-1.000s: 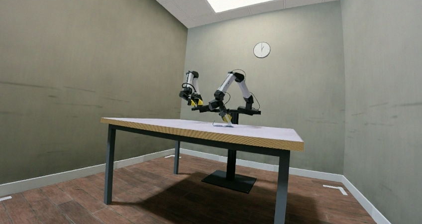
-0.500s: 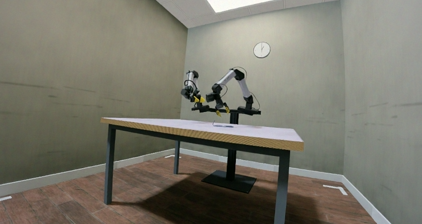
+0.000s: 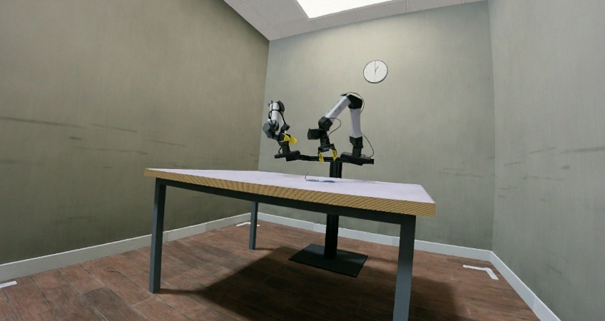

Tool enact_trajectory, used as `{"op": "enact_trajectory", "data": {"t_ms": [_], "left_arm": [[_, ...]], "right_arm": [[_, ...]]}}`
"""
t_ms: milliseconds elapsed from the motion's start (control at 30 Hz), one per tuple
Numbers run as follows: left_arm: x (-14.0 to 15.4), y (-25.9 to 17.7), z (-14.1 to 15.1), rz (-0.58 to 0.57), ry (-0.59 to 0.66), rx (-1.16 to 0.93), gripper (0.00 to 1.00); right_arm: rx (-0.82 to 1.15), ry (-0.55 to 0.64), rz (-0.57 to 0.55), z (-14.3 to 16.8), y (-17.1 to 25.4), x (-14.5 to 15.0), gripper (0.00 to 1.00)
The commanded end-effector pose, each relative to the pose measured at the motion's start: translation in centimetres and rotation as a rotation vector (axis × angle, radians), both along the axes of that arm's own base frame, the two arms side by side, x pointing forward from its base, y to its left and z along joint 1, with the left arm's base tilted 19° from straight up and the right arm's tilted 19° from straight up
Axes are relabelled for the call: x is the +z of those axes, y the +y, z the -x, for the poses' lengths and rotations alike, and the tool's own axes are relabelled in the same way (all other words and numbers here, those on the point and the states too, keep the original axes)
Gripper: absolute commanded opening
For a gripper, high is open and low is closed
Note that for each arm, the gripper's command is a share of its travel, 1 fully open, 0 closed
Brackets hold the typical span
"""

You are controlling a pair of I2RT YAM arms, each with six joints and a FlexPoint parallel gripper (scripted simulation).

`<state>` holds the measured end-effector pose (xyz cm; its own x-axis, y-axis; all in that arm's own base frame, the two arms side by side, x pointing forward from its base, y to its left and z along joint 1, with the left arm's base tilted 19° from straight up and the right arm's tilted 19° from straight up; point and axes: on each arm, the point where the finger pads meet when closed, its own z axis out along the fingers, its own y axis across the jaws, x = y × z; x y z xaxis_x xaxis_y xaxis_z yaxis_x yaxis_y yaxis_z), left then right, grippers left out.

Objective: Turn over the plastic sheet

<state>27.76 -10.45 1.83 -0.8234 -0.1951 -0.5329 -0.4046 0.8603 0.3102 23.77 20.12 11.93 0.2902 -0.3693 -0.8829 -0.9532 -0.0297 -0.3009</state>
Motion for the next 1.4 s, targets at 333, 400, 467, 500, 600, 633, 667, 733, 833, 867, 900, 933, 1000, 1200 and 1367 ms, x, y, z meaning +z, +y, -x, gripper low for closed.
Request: {"op": "enact_trajectory", "data": {"t_ms": [333, 400, 467, 500, 600, 633, 667, 733, 833, 867, 900, 933, 1000, 1200, 1367], "left_arm": [[1.7, 0.9, 2.4, 0.17, -0.267, -0.116, 0.65], [1.7, 1.2, 2.9, 0.18, -0.281, -0.124, 0.65], [1.7, 1.4, 3.2, 0.185, -0.286, -0.128, 0.65], [1.7, 1.4, 3.2, 0.185, -0.286, -0.128, 0.65], [1.5, 1.5, 3.4, 0.189, -0.281, -0.128, 0.65], [1.4, 1.7, 3.6, 0.184, -0.274, -0.13, 0.65], [1.1, 1.9, 3.8, 0.171, -0.259, -0.129, 0.65], [1.1, 1.9, 3.8, 0.172, -0.261, -0.129, 0.65], [1.3, 1.7, 3.6, 0.177, -0.266, -0.128, 0.65], [1.3, 1.7, 3.6, 0.177, -0.266, -0.128, 0.65], [1.3, 1.7, 3.6, 0.178, -0.267, -0.128, 0.65], [1.3, 1.7, 3.6, 0.178, -0.267, -0.127, 0.65], [1.3, 1.7, 3.6, 0.178, -0.267, -0.127, 0.65], [1.3, 1.7, 3.6, 0.179, -0.267, -0.127, 0.65], [1.3, 1.7, 3.6, 0.179, -0.267, -0.127, 0.65]], "right_arm": [[0.103, -0.129, 0.037, 0.9, 2.1, 2.5, 1.0], [0.115, -0.143, 0.047, 1.1, 2.4, 2.7, 1.0], [0.121, -0.153, 0.055, 1.2, 2.6, 2.8, 1.0], [0.121, -0.153, 0.055, 1.2, 2.6, 2.8, 1.0], [0.127, -0.163, 0.063, 1.3, 2.8, 2.9, 1.0], [0.13, -0.167, 0.067, 1.3, 2.9, 3.0, 1.0], [0.132, -0.173, 0.068, 1.3, 3.0, 3.1, 1.0], [0.132, -0.173, 0.068, 1.3, 3.0, 3.1, 1.0], [0.132, -0.173, 0.068, 1.3, 3.0, 3.1, 1.0], [0.132, -0.173, 0.068, 1.3, 3.0, 3.1, 1.0], [0.132, -0.173, 0.068, 1.3, 3.0, 3.1, 1.0], [0.132, -0.173, 0.068, 1.3, 3.0, 3.1, 1.0], [0.134, -0.172, 0.065, 1.3, 3.0, 3.1, 1.0], [0.133, -0.176, 0.064, 1.3, 3.0, 3.2, 1.0], [0.133, -0.176, 0.064, 1.3, 3.0, 3.2, 1.0]]}}
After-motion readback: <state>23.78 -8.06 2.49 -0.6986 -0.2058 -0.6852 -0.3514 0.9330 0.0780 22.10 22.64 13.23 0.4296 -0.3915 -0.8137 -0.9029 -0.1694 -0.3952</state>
